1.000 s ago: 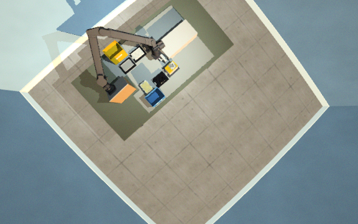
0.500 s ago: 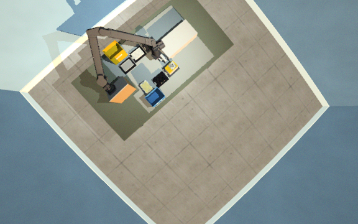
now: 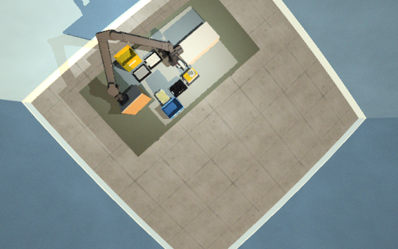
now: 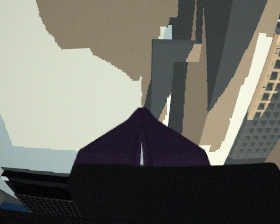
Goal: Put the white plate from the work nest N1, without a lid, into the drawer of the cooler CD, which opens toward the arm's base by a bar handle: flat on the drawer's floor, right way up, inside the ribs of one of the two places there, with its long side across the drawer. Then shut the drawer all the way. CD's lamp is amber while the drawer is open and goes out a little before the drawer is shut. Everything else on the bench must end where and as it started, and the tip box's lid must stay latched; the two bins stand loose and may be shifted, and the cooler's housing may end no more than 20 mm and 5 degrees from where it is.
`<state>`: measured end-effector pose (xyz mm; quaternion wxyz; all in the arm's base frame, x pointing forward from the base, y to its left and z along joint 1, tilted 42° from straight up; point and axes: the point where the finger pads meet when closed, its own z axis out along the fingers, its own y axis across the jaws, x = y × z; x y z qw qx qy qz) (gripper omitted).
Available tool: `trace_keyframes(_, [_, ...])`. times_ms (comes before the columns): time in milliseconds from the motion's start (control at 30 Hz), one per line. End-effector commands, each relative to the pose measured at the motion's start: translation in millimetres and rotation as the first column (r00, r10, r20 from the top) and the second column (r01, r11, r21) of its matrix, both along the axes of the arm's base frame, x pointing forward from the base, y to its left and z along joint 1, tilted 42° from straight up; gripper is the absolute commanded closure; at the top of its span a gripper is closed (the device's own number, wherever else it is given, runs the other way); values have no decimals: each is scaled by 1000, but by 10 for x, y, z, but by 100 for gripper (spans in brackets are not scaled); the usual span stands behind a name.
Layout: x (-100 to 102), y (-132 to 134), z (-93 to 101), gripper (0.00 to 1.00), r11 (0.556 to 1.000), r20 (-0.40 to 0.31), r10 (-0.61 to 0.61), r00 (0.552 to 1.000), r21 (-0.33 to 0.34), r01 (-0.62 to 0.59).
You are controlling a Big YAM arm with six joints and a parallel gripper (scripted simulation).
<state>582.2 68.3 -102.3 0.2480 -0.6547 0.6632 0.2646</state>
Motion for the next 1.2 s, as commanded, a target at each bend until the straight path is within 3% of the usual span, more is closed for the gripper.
trace_keyframes(0, [250, -8, 81, 100, 1000, 43, -6, 999, -3, 6])
trace_keyframes(1100, [592, 17, 89, 100, 1000, 30, -3, 1000, -2, 3])
trace_keyframes(1167, [648, -3, 87, 100, 1000, 55, -4, 998, -4, 4])
